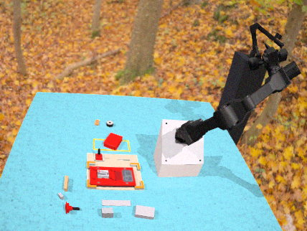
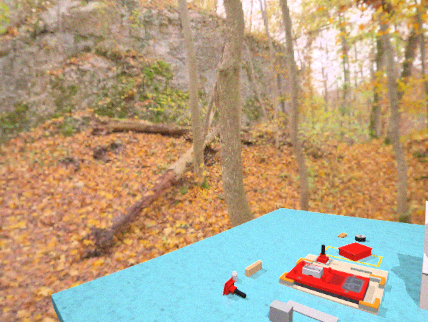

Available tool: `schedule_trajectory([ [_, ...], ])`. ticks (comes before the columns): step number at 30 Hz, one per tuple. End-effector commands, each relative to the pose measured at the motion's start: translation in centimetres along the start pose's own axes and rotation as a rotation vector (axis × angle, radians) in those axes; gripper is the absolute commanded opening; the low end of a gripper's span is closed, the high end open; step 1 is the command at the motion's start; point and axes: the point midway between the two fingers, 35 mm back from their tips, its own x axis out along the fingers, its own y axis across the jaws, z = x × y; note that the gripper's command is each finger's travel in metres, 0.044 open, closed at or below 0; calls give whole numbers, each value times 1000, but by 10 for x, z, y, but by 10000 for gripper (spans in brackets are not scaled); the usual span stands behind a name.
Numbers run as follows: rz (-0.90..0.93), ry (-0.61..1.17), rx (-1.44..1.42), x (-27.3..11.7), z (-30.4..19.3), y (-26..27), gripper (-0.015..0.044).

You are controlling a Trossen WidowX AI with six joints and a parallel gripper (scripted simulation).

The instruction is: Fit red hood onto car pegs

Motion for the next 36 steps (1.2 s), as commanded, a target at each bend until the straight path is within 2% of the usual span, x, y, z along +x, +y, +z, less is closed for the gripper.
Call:
schedule_trajectory([
  [1,5,-1,0,2,0,1,246],
  [8,220,-39,-8,78,-2,59,430],
  [9,254,-44,-11,89,-1,70,440],
  [16,473,-16,-8,152,1,154,440],
  [23,721,-35,-87,197,9,254,440],
  [30,970,-56,-193,216,15,363,440],
  [36,1122,-33,-229,210,17,431,440],
])
